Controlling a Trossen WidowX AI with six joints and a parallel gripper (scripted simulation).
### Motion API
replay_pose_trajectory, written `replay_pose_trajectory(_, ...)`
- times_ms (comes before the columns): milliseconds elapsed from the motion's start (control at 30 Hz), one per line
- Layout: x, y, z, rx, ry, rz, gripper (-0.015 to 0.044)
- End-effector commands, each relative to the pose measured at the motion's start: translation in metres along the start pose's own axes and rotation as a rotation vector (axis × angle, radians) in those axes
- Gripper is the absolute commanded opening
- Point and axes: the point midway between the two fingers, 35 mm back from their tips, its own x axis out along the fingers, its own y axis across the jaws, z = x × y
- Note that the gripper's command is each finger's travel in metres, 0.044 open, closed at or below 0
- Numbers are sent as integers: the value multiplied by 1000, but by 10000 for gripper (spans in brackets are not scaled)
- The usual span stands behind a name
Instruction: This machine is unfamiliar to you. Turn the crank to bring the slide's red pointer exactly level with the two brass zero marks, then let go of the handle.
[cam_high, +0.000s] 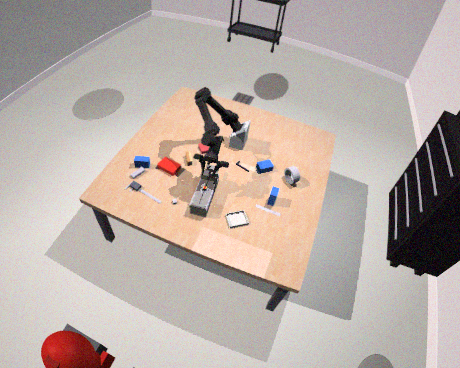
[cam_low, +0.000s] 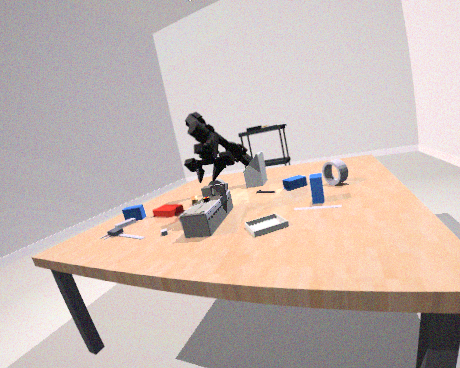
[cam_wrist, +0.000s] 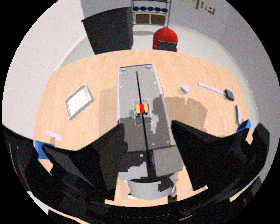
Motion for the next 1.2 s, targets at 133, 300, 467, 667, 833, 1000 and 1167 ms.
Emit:
replay_pose_trajectory(133, 0, 0, 0, 0, 0, -1, 440)
replay_pose_trajectory(300, 0, 0, 0, 0, 0, -1, 335)
replay_pose_trajectory(467, 0, 0, 0, 0, 0, -1, 204)
replay_pose_trajectory(667, 0, 0, 0, 0, 0, -1, 46)
replay_pose_trajectory(833, 0, 0, 0, 0, 0, -1, 0)
replay_pose_trajectory(1000, 0, 0, 0, 0, 0, -1, 0)
replay_pose_trajectory(1167, 0, 0, 0, 0, 0, 0, 0)
